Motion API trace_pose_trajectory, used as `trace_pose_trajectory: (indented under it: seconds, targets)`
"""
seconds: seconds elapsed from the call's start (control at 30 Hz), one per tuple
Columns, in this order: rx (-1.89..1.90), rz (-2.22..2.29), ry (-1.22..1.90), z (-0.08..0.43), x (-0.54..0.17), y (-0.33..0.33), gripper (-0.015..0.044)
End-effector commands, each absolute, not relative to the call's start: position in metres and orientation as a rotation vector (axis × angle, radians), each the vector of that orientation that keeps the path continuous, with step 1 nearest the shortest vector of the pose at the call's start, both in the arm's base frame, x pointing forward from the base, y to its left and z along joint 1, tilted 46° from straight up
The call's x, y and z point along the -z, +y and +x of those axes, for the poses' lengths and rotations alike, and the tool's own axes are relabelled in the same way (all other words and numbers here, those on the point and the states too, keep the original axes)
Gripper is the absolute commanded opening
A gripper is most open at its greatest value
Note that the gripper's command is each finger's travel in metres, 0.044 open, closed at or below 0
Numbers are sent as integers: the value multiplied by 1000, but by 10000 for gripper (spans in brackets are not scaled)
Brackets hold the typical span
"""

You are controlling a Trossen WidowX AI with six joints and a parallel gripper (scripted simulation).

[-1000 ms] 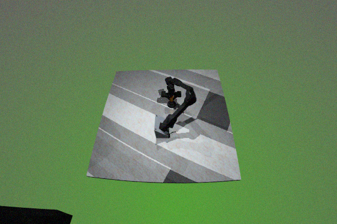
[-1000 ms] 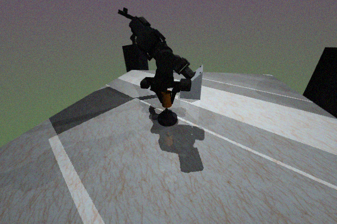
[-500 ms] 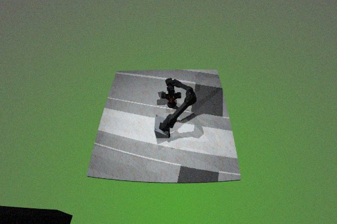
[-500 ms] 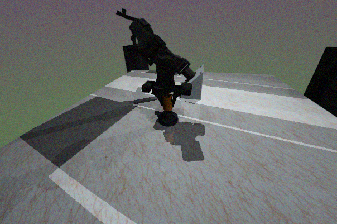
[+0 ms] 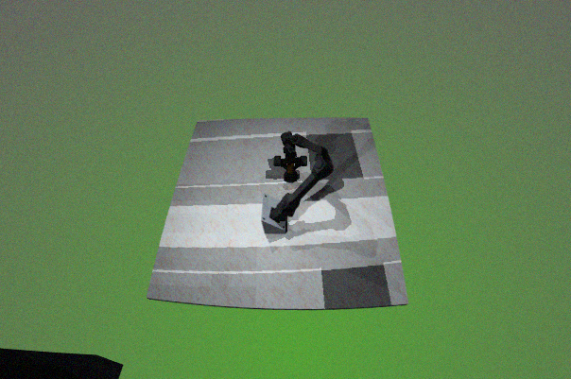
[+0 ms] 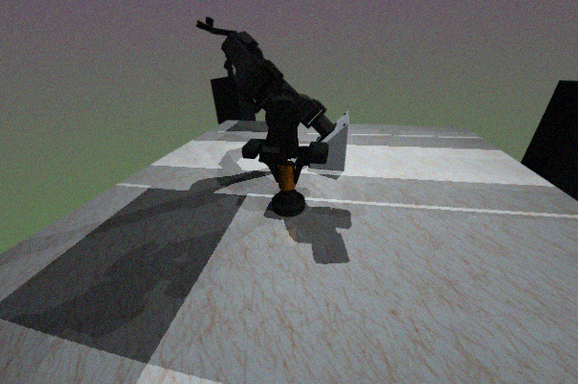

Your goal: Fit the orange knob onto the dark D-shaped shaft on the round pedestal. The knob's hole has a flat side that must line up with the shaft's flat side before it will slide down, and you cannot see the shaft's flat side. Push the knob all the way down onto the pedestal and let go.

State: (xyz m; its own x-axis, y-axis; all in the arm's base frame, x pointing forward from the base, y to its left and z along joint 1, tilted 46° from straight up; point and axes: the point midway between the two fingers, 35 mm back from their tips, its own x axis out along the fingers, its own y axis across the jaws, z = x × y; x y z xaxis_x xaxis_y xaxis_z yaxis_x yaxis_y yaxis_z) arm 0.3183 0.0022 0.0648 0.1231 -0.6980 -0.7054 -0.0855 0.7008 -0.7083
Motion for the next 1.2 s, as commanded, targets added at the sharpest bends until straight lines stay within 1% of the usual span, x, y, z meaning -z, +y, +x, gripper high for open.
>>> trace_pose_trajectory:
  seconds: [0.0,0.87,1.17]
  targets:
    - [502,-712,1394,318,-65,3,0]
    - [502,-712,1394,316,-66,4,0]
    - [359,-880,1460,319,-66,4,0]
